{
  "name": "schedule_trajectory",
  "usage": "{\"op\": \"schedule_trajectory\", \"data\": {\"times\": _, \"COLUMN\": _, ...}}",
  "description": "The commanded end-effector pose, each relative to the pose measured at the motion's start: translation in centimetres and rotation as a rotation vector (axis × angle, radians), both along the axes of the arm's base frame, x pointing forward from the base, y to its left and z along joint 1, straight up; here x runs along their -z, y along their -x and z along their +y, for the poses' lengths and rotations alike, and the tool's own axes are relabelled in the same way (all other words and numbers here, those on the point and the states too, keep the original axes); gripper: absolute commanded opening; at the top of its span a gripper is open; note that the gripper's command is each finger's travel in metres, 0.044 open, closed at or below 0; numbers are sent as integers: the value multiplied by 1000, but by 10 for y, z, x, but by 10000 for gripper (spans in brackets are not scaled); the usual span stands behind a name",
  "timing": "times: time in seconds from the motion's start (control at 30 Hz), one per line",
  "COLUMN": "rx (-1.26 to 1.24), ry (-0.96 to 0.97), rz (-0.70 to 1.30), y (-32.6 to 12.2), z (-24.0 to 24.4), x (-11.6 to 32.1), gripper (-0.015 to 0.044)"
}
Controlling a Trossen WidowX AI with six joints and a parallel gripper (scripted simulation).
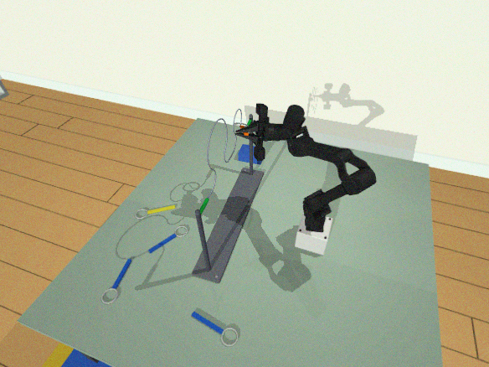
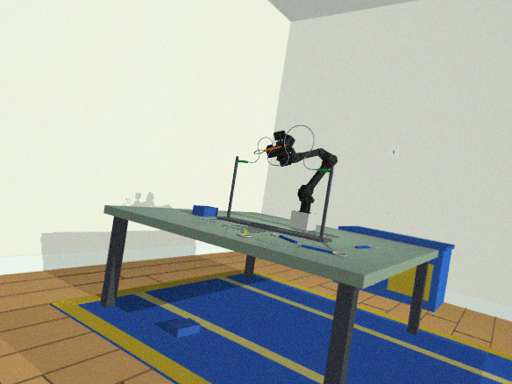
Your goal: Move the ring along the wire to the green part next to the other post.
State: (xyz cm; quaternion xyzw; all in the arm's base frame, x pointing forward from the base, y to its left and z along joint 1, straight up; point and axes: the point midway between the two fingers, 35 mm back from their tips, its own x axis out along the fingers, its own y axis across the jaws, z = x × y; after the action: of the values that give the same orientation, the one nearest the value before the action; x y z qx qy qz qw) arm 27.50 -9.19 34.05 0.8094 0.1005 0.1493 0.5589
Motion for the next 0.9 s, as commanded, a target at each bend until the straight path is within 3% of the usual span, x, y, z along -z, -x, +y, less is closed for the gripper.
{"op": "schedule_trajectory", "data": {"times": 0.0, "rx": -7, "ry": -28, "rz": 0, "y": 0, "z": -4, "x": -9, "gripper": -150}}
{"op": "schedule_trajectory", "data": {"times": 0.87, "rx": -13, "ry": 228, "rz": 68, "y": 0, "z": -4, "x": -1, "gripper": -150}}
